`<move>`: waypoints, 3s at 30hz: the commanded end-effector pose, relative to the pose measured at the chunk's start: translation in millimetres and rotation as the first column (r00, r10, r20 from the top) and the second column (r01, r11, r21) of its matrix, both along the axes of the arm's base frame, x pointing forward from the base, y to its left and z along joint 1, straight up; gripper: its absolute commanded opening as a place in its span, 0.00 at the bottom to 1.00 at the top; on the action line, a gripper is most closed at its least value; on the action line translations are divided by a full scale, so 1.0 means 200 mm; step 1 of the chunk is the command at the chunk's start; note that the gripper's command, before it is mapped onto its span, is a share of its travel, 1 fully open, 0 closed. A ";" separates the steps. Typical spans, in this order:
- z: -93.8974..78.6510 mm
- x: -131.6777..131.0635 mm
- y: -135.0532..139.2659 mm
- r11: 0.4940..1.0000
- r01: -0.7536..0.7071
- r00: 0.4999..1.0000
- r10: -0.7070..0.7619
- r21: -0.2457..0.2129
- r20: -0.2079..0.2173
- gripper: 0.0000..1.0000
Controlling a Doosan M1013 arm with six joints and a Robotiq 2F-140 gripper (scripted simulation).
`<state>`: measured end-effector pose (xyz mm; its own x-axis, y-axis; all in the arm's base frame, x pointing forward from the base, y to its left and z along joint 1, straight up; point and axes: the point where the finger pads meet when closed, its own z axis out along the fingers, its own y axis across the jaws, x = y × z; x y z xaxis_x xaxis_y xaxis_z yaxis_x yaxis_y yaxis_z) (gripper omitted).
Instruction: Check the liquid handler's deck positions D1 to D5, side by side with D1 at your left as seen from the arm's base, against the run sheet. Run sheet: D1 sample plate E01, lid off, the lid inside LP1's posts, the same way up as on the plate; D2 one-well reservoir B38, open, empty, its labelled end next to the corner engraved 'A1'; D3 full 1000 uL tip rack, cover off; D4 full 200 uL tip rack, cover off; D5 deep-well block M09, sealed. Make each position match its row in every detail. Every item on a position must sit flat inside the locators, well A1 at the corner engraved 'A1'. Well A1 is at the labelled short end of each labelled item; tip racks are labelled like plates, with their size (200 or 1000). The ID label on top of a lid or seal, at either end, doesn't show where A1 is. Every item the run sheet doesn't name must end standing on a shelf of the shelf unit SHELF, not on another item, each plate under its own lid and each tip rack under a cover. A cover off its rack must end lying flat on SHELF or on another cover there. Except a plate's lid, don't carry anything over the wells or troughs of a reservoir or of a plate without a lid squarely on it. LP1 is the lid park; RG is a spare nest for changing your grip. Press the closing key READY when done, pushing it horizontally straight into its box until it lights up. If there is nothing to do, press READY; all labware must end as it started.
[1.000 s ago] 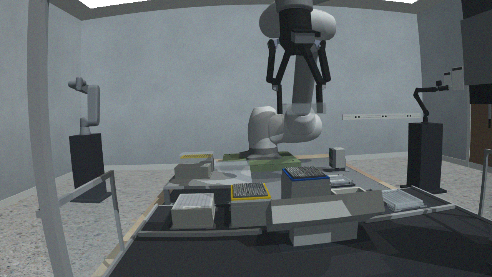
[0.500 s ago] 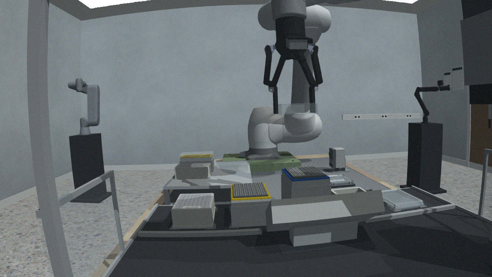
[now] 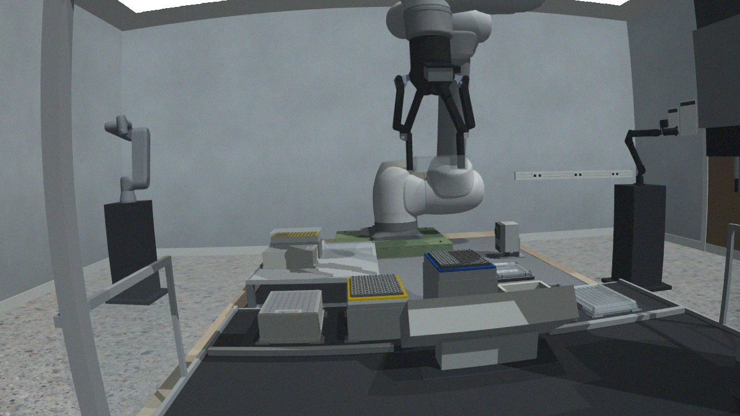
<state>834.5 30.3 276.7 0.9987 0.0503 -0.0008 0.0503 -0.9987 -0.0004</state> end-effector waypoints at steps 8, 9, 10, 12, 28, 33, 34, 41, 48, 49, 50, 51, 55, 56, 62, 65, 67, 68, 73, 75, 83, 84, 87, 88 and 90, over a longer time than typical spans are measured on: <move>0.01 0.00 0.00 0.984 0.179 0.984 -0.179 0.001 0.002 0.10; 0.01 0.00 0.00 0.980 0.199 0.980 -0.199 0.001 0.002 0.10; 0.01 0.00 0.00 0.976 0.218 0.976 -0.218 0.001 0.002 0.10; 0.01 0.00 0.00 0.966 0.257 0.966 -0.257 0.001 0.002 0.10; 0.01 0.00 0.00 0.858 0.514 0.858 -0.514 0.001 0.002 0.10; 0.01 0.00 0.00 0.825 0.565 0.825 -0.565 0.001 0.002 0.10; 0.01 0.00 0.00 0.814 0.581 0.814 -0.581 0.001 0.002 0.10; 0.01 0.00 0.00 0.725 0.689 0.725 -0.689 0.001 0.001 0.10; 0.01 0.00 0.00 0.649 0.761 0.649 -0.761 0.002 0.001 0.10; 0.01 0.00 0.00 0.649 0.761 0.649 -0.761 0.002 0.001 0.10; 0.01 0.00 0.00 0.634 0.774 0.634 -0.774 0.002 0.001 0.10; 0.01 0.00 0.00 0.618 0.786 0.618 -0.786 0.002 0.001 0.10; 0.01 0.00 0.00 0.553 0.833 0.553 -0.833 0.002 0.001 0.10; 0.01 0.00 0.00 0.537 0.844 0.537 -0.844 0.002 0.001 0.10; 0.01 0.00 0.00 0.432 0.902 0.432 -0.902 0.002 0.001 0.10; 0.01 0.00 0.00 0.395 0.919 0.395 -0.919 0.002 0.001 0.10; 0.01 0.00 0.00 0.377 0.926 0.377 -0.926 0.002 0.001 0.10; 0.01 0.00 0.00 0.358 0.934 0.358 -0.934 0.002 0.000 0.10; 0.01 0.00 0.00 0.263 0.965 0.263 -0.965 0.001 0.000 0.10; 0.01 0.00 0.00 0.225 0.974 0.225 -0.974 0.001 0.000 0.10; 0.01 0.00 0.00 0.106 0.994 0.106 -0.994 0.001 0.000 0.10; 0.01 0.00 0.00 0.086 0.996 0.086 -0.996 0.001 0.000 0.10; 0.01 0.00 0.00 0.026 1.000 0.026 -1.000 0.001 0.000 0.10; 0.01 0.00 0.00 0.006 1.000 0.006 -1.000 0.001 0.000 0.10; 0.01 0.00 0.00 -0.034 0.999 -0.034 -0.999 0.001 0.000 0.10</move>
